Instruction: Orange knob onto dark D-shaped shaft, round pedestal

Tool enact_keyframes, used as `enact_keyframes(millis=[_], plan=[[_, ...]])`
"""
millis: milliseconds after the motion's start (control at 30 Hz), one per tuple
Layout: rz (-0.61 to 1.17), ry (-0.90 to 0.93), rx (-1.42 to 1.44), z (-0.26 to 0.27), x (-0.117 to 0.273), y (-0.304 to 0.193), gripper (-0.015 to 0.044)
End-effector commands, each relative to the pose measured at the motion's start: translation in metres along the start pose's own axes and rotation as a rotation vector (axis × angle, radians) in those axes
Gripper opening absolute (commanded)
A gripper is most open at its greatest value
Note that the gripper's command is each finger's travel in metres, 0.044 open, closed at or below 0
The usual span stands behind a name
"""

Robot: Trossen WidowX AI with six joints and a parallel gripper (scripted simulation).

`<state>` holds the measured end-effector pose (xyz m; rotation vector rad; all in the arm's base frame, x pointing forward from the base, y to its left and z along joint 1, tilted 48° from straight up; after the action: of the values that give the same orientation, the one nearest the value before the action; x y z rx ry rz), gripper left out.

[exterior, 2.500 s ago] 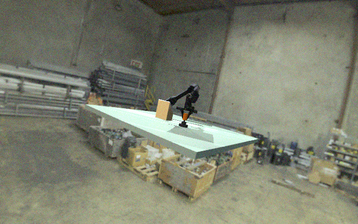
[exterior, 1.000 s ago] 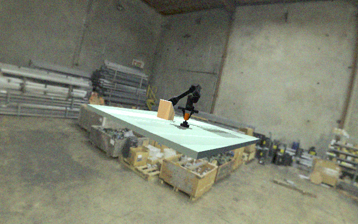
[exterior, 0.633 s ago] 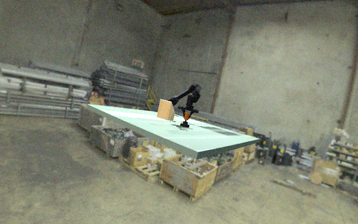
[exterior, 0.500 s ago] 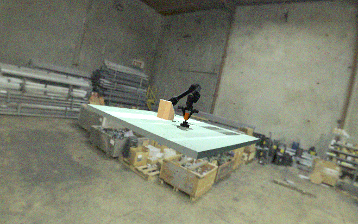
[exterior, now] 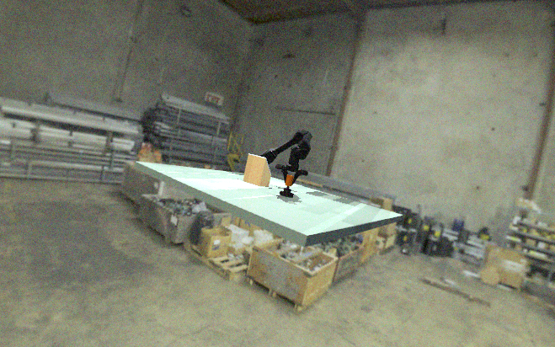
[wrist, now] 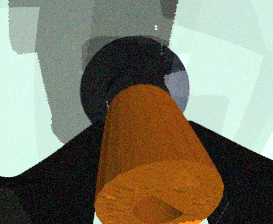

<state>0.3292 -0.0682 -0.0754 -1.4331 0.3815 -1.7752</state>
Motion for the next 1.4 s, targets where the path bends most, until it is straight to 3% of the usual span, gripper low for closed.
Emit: enact_keyframes(millis=[0, 500, 733, 1367], plan=[[-0.002, 0.004, -0.004, -0.0002, -0.0003, 0.0008, 0.0], [-0.002, 0.004, -0.012, 0.0004, 0.0042, -0.0004, 0.0], [-0.002, 0.004, -0.213, 0.0014, 0.0053, 0.0012, 0.0], [-0.002, 0.004, -0.213, 0.0013, 0.0032, 0.0002, 0.0]])
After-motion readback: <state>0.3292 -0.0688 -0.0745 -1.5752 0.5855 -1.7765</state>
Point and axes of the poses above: the point midway between the two fingers, 35 mm back from their tips, its own x axis back along the fingers, its own z axis across the jaws, y = z × x, the point moved 1 cm from there along x, back along the fingers, and after that the axes turned 5 degrees about x, right-handed, at the moved point
